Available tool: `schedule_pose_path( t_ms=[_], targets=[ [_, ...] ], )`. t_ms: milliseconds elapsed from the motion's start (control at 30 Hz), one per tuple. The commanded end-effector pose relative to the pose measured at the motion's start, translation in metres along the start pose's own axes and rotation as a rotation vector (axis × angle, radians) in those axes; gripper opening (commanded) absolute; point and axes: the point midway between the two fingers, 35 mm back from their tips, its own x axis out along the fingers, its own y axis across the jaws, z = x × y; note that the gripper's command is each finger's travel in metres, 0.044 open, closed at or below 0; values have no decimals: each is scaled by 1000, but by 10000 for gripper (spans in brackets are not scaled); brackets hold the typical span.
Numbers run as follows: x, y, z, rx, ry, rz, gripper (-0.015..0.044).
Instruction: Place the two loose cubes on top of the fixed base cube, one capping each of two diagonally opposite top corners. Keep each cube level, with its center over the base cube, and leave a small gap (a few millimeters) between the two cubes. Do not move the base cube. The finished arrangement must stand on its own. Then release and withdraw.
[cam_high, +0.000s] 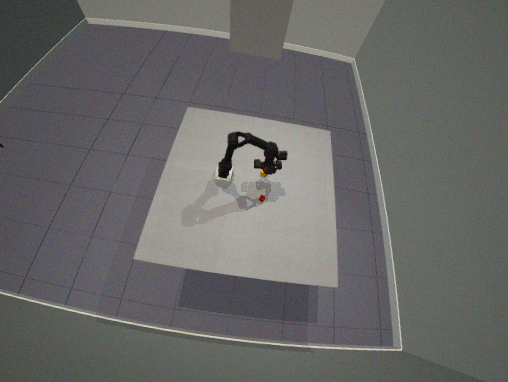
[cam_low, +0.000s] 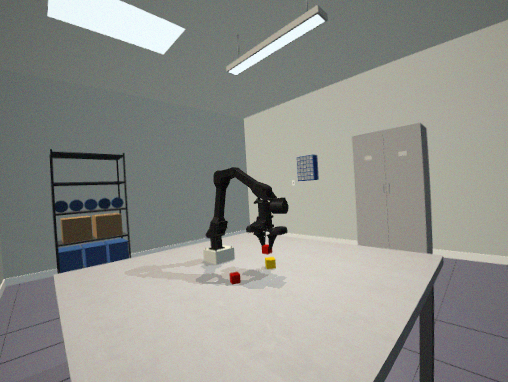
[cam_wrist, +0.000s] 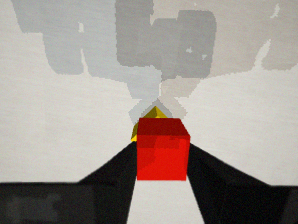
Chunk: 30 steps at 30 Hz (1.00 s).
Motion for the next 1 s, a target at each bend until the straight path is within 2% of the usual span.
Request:
schedule_pose_path(
  t_ms=[0,367,967],
  targets=[
    [2,-1,-1,8,5,-3,105],
    [26,-1,-1,18,5,-3,105],
    [28,-1,-1,11,5,-3,105]
  ],
)
